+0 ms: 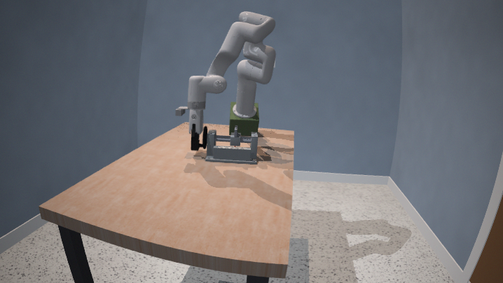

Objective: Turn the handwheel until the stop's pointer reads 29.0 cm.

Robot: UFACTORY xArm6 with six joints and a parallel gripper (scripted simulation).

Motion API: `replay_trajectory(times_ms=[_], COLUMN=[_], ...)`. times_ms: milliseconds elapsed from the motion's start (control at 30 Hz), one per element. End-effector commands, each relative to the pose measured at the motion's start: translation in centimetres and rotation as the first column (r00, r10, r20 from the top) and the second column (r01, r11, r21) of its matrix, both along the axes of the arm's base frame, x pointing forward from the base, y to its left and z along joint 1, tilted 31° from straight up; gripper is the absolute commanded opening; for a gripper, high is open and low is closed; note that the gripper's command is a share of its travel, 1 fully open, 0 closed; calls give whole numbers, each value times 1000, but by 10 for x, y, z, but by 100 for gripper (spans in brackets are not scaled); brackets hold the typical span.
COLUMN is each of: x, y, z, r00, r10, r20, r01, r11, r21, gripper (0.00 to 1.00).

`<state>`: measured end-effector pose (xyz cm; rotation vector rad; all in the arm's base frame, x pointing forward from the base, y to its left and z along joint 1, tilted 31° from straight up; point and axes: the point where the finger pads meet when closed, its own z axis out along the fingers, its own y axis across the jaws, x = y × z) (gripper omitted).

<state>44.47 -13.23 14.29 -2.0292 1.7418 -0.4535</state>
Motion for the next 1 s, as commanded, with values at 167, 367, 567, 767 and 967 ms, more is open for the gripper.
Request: replay_trajectory(times_ms=[167,367,567,767,967], x=[1,0,-1,-4,-8], y=[0,0,-1,-1,-2], z=[1,1,0,-3,-5], r00=[1000,1000,1000,1000,1000], r10=[-1,-1,-1,-1,-1], r20=[2,2,2,2,2], r01=[1,1,1,1,1], r11=[1000,1000,1000,1000,1000], r21=[-1,-1,-1,-1,-1], gripper=[6,6,6,6,6])
